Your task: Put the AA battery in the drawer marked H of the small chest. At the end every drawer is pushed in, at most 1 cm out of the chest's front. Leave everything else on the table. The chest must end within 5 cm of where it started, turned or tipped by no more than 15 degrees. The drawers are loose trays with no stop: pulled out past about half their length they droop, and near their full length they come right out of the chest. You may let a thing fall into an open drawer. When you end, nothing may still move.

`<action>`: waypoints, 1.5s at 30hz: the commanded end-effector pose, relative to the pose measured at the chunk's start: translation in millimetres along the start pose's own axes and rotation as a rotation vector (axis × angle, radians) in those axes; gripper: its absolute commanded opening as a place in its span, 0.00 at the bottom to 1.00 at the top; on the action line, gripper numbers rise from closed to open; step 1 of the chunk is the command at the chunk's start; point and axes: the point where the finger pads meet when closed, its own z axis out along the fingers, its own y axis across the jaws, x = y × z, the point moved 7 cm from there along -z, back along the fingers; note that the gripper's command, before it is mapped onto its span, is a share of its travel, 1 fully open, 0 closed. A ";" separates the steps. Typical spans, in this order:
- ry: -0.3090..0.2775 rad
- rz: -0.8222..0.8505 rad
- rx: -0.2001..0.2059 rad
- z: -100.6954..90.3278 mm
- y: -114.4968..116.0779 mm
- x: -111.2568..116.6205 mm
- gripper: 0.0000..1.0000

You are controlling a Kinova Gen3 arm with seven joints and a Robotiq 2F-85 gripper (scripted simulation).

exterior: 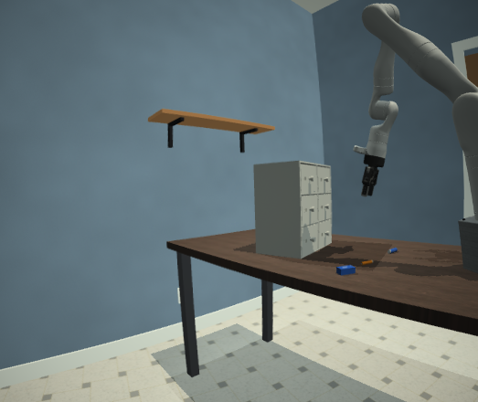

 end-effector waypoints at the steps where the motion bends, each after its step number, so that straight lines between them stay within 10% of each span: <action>1: 0.008 0.011 -0.001 0.7 2.8 -3.3 1.00; 45: 0.143 0.011 -0.002 19.5 2.7 -4.9 1.00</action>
